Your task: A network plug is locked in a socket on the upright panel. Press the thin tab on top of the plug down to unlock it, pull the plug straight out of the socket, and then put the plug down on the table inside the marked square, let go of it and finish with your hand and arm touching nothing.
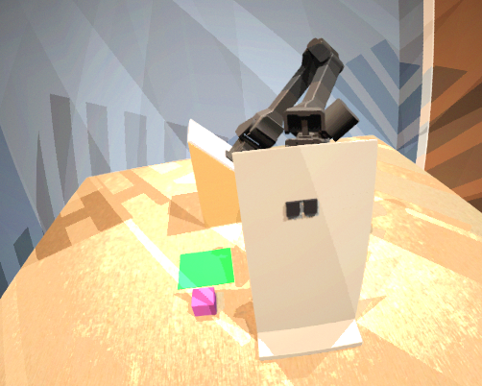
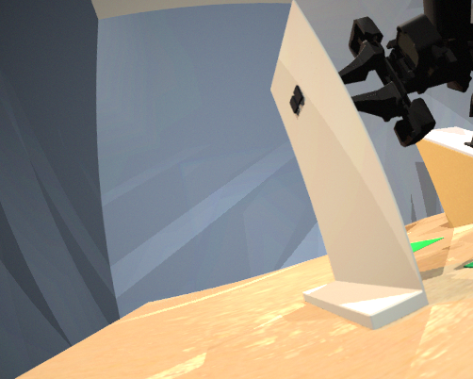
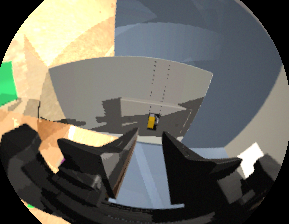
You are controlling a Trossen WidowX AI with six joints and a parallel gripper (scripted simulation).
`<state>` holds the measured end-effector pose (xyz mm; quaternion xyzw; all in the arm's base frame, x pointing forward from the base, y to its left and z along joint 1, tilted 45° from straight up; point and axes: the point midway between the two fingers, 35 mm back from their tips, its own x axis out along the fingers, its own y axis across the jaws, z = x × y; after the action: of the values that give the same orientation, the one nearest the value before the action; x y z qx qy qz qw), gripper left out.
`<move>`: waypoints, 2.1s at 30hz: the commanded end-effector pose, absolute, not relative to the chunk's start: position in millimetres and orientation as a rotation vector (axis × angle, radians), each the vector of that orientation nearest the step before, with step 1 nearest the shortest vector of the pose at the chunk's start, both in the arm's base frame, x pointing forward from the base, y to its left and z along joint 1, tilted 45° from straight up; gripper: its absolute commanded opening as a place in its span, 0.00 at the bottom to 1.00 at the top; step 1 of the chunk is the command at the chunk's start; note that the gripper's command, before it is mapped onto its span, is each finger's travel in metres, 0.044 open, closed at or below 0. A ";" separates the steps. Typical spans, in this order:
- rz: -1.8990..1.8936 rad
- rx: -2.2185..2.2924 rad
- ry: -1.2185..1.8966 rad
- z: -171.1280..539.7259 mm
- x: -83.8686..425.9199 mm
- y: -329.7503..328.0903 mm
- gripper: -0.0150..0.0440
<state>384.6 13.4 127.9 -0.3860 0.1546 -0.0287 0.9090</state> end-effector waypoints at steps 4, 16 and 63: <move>-0.062 -0.797 0.310 130.0 396.1 12.9 0.52; -0.063 -0.797 0.309 127.3 411.9 12.7 0.52; -0.063 -0.797 0.309 127.5 403.0 12.1 0.25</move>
<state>406.2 11.9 127.6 -0.3850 0.1500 -0.0313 0.9101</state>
